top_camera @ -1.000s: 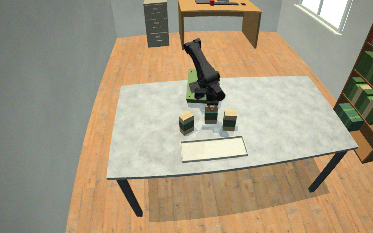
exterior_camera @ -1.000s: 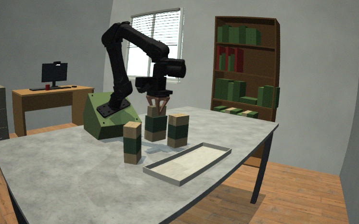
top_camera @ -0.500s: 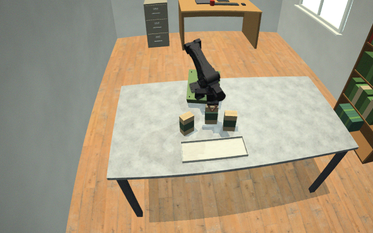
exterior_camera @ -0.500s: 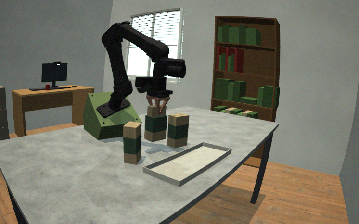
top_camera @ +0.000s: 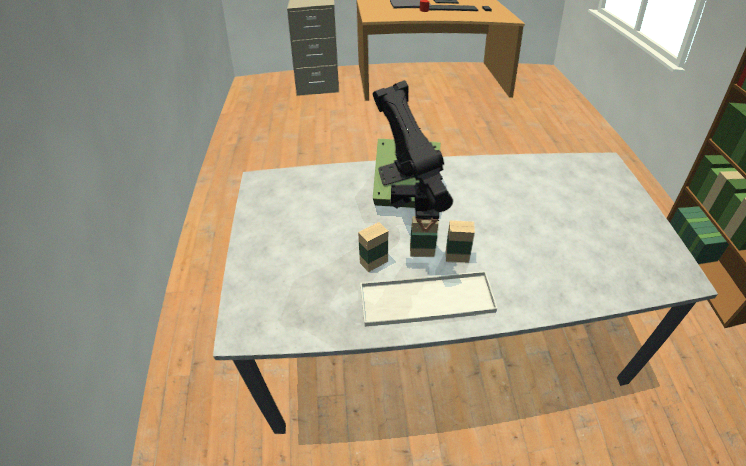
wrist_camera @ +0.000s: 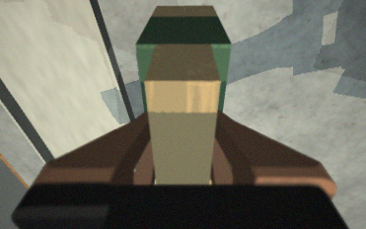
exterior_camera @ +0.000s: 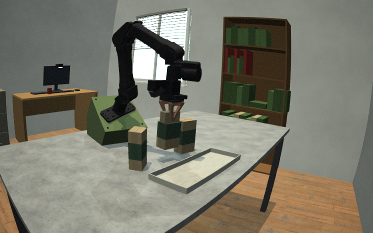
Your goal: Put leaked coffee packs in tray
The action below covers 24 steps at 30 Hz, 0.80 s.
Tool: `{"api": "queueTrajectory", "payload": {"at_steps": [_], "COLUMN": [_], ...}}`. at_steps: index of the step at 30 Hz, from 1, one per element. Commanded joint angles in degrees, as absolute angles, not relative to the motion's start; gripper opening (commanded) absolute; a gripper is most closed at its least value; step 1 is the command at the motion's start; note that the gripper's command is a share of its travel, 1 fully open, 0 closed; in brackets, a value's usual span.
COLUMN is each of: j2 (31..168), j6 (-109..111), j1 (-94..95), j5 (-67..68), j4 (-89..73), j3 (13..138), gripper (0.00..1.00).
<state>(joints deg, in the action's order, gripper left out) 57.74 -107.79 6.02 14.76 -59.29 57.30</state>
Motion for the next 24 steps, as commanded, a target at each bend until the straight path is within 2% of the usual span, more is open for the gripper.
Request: {"api": "queueTrajectory", "payload": {"at_steps": [1, 24], "j2": [58.71, 83.96], "j6": [-106.65, -102.41], "j1": [5.31, 0.47], "j5": [14.26, 11.68], "j4": [-58.52, -65.66], "j3": [60.58, 92.83], "gripper": [0.24, 0.24]}}
